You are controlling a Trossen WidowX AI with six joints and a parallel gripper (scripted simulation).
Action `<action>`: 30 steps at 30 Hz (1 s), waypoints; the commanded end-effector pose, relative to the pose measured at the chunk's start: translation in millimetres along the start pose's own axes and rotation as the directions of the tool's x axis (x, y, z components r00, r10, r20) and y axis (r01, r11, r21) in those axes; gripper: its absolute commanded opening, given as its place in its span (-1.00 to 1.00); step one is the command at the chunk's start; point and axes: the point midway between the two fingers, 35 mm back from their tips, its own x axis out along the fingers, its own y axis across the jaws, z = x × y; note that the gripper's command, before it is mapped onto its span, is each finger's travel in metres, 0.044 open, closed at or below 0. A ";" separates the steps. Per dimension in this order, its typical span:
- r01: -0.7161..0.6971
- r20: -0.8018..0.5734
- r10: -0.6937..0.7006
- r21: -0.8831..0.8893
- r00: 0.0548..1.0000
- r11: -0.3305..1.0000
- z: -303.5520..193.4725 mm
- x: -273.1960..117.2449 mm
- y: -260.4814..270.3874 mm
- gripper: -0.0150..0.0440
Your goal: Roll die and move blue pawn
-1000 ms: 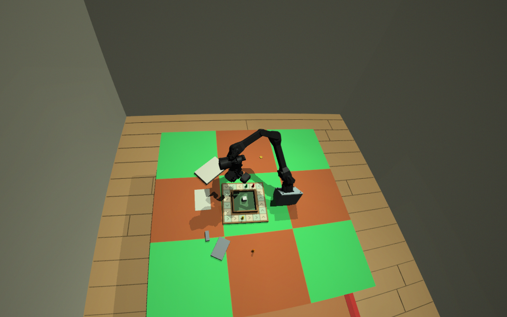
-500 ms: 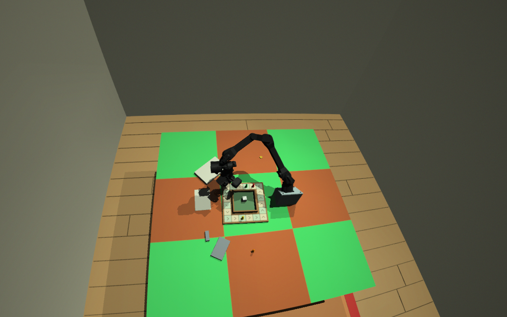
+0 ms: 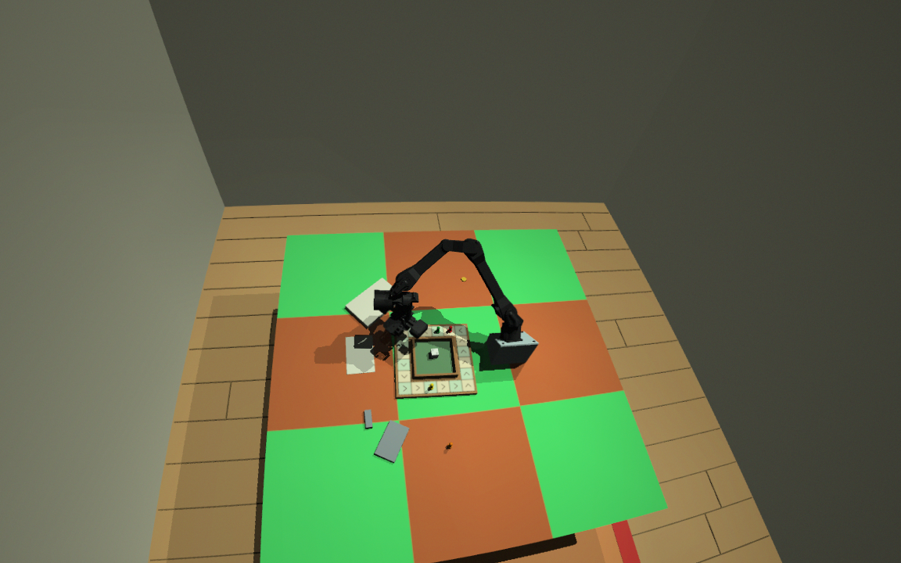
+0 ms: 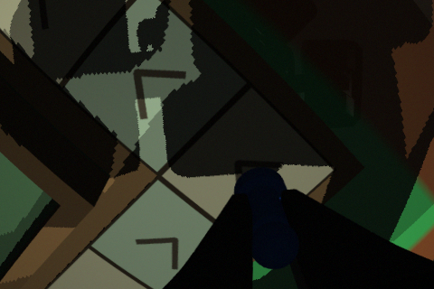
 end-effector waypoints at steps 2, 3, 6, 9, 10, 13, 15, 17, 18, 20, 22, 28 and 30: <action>-0.001 -0.006 0.001 -0.006 1.000 1.000 -0.7 7.7 1.4 -0.49; -0.001 -0.006 0.001 -0.006 1.000 1.000 -0.8 9.3 1.4 -0.49; -0.001 -0.006 0.001 -0.006 1.000 1.000 -0.9 14.1 1.4 -0.49; 0.002 0.000 -0.002 0.003 1.000 1.000 -0.7 11.0 -1.1 -0.40; 0.002 0.000 -0.002 0.003 1.000 1.000 -0.7 11.0 -1.1 -0.31; 0.002 0.000 -0.002 0.003 1.000 1.000 -0.7 11.0 -1.1 -0.05; 0.002 0.000 -0.002 0.003 1.000 1.000 -0.7 11.0 -1.1 0.13; 0.002 0.000 -0.002 0.003 1.000 1.000 -0.7 11.0 -1.1 0.31; 0.001 0.000 -0.001 0.003 1.000 1.000 -0.5 8.3 -1.2 0.40; -0.001 -0.002 0.001 -0.001 1.000 1.000 0.4 -13.3 -1.2 0.58; -0.002 -0.004 0.002 -0.006 1.000 1.000 -0.1 -35.2 -0.5 0.75; -0.003 -0.003 0.003 0.001 1.000 1.000 0.5 -39.6 2.3 1.00; -0.012 0.012 0.011 0.062 1.000 0.998 5.2 -52.2 24.2 1.00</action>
